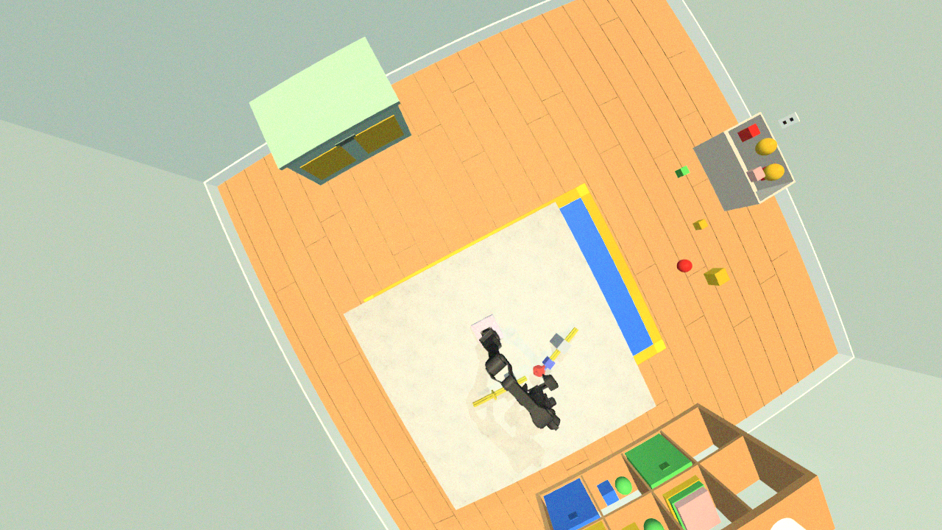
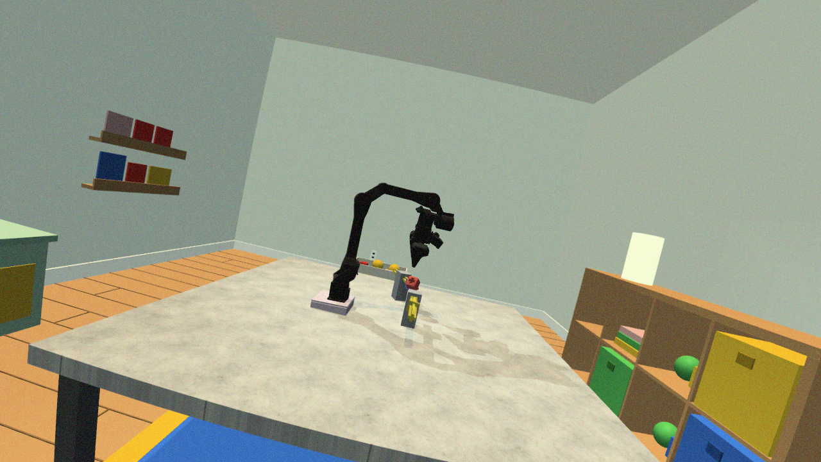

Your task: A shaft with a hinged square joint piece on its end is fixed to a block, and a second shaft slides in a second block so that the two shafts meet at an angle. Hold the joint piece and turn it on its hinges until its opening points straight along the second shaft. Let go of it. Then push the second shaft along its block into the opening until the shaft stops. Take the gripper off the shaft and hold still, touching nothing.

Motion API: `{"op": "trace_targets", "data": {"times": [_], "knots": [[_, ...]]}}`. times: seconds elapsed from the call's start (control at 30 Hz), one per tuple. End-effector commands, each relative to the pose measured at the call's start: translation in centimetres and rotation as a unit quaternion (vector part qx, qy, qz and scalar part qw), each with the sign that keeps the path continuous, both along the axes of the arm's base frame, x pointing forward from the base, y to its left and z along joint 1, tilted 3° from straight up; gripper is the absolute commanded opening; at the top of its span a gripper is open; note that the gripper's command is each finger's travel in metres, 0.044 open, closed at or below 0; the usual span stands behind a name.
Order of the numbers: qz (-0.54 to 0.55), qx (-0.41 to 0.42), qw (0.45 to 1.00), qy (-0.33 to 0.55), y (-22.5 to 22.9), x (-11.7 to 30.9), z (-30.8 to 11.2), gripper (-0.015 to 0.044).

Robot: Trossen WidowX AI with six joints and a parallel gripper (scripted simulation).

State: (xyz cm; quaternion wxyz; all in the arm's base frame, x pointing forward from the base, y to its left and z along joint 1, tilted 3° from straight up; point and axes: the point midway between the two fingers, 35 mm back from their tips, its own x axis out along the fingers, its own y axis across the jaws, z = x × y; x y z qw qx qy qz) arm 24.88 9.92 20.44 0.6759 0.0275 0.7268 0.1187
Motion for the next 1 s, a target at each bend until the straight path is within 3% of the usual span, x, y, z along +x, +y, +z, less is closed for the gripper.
{"op": "trace_targets", "data": {"times": [0.0,0.43,0.97], "knots": [[0.059,-0.018,0.998,-0.005,0.1,0.0,-0.5,0.044],[0.268,-0.076,0.96,-0.016,0.6,0.0,-2.0,0.044],[0.49,-0.131,0.862,-0.007,1.4,0.1,-3.3,0.044]]}}
